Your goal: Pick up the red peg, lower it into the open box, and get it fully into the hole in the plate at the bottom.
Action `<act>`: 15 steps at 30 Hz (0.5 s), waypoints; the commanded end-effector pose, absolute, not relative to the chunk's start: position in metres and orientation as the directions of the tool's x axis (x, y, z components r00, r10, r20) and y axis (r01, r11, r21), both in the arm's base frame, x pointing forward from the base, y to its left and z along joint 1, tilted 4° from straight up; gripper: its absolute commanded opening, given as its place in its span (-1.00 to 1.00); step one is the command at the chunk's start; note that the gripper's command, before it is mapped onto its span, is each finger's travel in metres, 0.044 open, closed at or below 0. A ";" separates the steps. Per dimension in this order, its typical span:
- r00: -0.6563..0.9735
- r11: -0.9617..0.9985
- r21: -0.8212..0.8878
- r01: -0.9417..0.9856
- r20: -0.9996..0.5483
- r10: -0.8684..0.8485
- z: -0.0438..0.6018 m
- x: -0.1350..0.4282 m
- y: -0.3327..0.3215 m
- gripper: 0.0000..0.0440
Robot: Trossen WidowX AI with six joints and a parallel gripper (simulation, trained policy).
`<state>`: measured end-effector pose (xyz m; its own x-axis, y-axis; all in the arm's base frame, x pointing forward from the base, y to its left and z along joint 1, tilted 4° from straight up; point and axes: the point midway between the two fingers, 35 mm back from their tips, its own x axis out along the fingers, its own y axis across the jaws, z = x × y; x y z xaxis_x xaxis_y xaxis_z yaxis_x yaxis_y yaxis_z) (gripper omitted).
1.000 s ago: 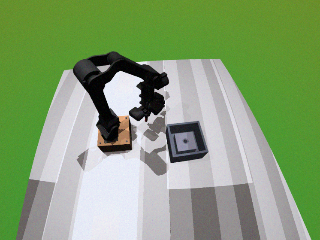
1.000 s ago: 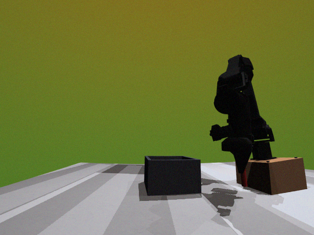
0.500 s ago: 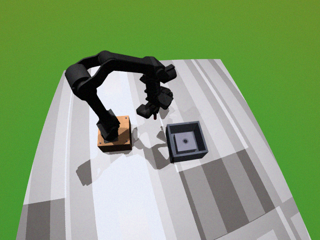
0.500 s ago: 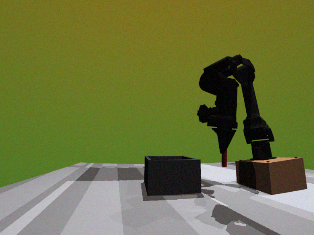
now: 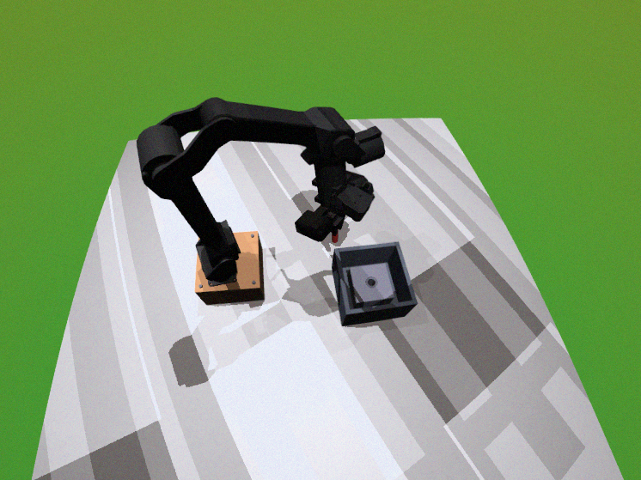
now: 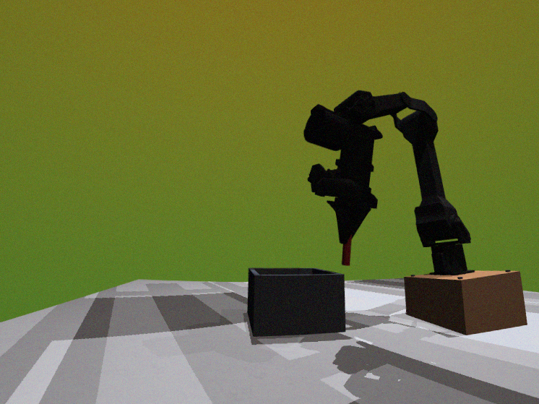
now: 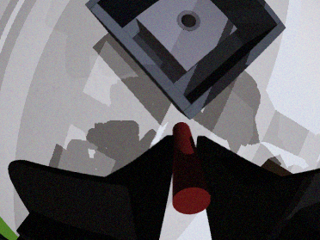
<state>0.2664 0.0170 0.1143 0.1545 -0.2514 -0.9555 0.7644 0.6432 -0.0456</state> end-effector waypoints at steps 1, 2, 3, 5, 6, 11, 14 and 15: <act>0.161 0.633 -0.036 0.773 -0.954 -0.251 0.118 0.274 0.008 -1.00; 0.162 0.628 -0.033 0.777 -0.954 -0.251 0.118 0.277 0.005 -1.00; 0.163 0.623 -0.030 0.781 -0.954 -0.251 0.119 0.279 0.001 -1.00; 0.164 0.614 -0.025 0.789 -0.954 -0.250 0.119 0.283 -0.006 -1.00; 0.165 0.609 -0.022 0.793 -0.954 -0.250 0.120 0.285 -0.009 -1.00; 0.171 0.583 -0.007 0.813 -0.953 -0.250 0.120 0.296 -0.027 -1.00; 0.175 0.566 0.003 0.824 -0.952 -0.250 0.119 0.303 -0.038 -1.00; 0.176 0.561 0.006 0.828 -0.952 -0.249 0.118 0.305 -0.041 -1.00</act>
<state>0.2996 -0.0360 0.1179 0.1686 -0.2546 -0.9522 0.8236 0.5671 -0.0058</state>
